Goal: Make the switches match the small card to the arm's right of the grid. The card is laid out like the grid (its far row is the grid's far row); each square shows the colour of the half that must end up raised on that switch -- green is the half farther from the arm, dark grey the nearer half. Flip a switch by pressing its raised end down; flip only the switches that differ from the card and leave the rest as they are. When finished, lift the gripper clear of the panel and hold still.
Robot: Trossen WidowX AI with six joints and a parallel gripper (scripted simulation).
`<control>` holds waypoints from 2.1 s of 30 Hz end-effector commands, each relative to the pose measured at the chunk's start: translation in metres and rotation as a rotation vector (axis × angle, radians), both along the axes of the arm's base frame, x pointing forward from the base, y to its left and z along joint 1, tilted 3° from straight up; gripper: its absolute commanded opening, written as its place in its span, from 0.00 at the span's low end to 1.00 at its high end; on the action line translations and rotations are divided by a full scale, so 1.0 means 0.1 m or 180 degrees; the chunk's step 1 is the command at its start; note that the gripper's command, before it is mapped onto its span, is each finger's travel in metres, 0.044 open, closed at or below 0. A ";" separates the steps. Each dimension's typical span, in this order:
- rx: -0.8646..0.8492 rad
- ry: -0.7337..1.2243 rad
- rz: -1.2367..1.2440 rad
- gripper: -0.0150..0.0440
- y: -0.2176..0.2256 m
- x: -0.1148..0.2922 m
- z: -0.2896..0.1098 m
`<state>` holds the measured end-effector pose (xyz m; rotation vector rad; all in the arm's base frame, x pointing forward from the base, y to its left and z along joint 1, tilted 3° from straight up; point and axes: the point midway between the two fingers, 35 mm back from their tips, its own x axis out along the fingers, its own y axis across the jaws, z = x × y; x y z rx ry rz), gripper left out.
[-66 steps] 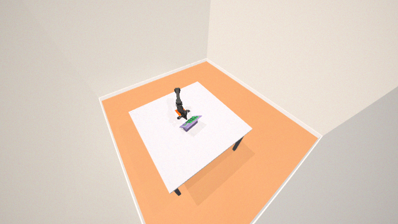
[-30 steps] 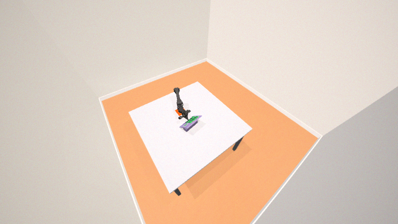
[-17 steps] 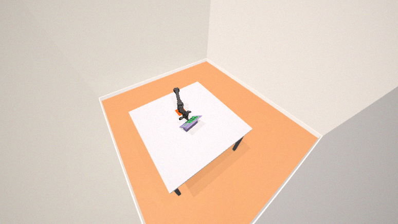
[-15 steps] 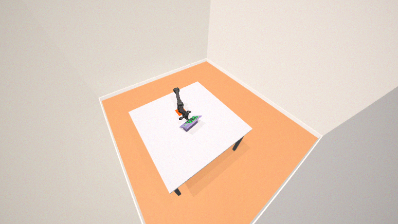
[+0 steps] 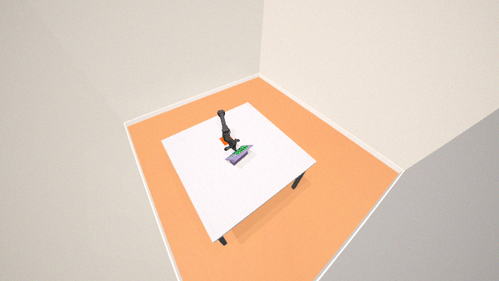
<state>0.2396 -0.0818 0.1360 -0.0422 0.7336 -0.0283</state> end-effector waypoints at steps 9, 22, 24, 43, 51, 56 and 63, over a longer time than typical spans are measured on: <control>-0.0003 0.0001 -0.0019 0.25 -0.01 0.01 -0.01; -0.0003 0.0001 -0.0019 0.25 -0.01 0.02 -0.02; -0.0003 0.0001 -0.0019 0.25 -0.01 0.03 -0.03; -0.0003 0.0019 -0.0003 0.25 -0.02 -0.03 0.04; -0.0003 0.0096 -0.0023 0.25 0.02 -0.42 0.41; -0.0004 0.0101 -0.0023 0.25 0.01 -0.53 0.30; 0.0000 0.0152 -0.0024 0.25 -0.01 -0.41 0.11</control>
